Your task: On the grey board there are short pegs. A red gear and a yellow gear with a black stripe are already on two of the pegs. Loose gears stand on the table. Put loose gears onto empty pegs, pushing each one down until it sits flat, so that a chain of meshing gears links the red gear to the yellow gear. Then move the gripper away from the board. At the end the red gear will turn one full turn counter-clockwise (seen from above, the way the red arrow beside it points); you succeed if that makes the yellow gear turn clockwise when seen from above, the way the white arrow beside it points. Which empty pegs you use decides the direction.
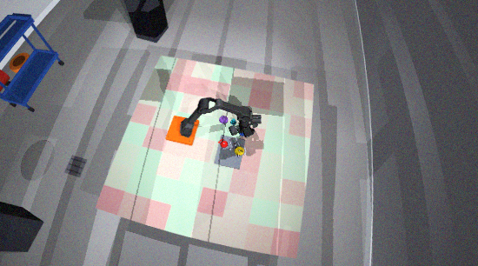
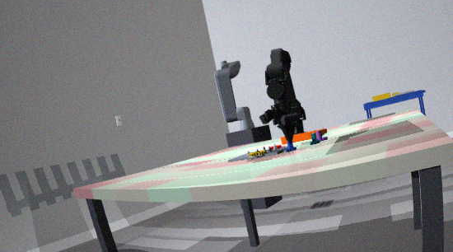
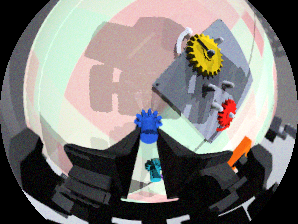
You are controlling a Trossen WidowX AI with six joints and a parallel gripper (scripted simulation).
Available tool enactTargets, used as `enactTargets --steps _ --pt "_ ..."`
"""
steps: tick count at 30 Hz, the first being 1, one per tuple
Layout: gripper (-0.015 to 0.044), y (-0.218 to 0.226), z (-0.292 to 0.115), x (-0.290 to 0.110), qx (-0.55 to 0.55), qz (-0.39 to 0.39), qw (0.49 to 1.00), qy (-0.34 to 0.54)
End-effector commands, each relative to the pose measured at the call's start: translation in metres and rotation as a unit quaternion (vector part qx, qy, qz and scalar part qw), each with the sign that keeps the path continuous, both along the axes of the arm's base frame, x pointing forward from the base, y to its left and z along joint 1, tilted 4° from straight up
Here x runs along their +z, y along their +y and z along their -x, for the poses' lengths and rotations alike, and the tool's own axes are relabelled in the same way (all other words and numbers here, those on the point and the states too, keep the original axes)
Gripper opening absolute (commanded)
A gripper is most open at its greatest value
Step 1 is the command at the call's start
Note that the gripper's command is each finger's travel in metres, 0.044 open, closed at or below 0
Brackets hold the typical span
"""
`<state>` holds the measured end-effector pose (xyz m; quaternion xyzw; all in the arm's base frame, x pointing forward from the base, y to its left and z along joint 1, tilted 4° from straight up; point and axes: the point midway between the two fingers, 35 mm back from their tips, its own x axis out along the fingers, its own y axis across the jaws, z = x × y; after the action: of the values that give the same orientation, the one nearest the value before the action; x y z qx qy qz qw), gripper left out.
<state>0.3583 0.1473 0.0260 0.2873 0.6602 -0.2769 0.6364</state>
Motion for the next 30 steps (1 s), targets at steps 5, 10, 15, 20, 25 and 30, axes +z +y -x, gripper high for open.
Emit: enactTargets --steps 5,10,15,20,25,30 --pt "0.0000 0.002 -0.003 0.016 -0.002 -0.002 1.000 0.000" --pt "0.0000 0.002 -0.004 0.028 -0.002 -0.002 1.000 0.000" --pt "0.0000 0.002 -0.005 0.040 -0.002 -0.002 1.000 0.000" --pt "0.0000 0.002 -0.005 0.052 -0.002 -0.002 1.000 0.000" --pt "0.0000 0.002 -0.005 0.064 -0.002 -0.002 1.000 0.000" --pt "0.0000 0.002 -0.004 0.076 -0.002 -0.002 1.000 0.000"
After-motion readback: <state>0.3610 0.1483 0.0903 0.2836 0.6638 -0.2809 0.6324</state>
